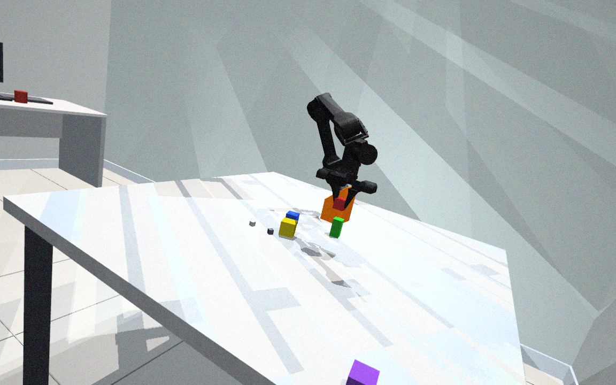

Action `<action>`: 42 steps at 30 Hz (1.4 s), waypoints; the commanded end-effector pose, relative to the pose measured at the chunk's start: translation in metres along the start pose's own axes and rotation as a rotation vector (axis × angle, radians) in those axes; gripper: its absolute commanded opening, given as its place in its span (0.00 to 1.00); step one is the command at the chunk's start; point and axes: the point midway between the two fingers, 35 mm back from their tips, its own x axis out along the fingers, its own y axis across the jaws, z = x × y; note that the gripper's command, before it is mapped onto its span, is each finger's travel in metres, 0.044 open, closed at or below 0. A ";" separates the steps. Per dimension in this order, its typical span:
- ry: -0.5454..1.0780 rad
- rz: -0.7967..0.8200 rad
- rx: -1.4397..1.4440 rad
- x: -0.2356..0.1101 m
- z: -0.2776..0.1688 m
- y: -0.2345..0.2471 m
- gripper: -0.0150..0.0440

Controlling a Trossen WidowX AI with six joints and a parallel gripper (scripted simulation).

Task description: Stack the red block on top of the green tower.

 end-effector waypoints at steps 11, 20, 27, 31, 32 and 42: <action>0.007 0.003 -0.003 0.004 -0.056 -0.010 0.25; 0.009 -0.002 -0.001 0.010 -0.091 -0.021 0.25; 0.010 -0.005 0.001 0.014 -0.108 -0.028 0.25; 0.010 -0.005 0.001 0.028 -0.108 -0.028 0.25; 0.010 -0.006 0.001 0.033 -0.108 -0.028 0.25; 0.010 -0.006 0.001 0.053 -0.108 -0.029 0.25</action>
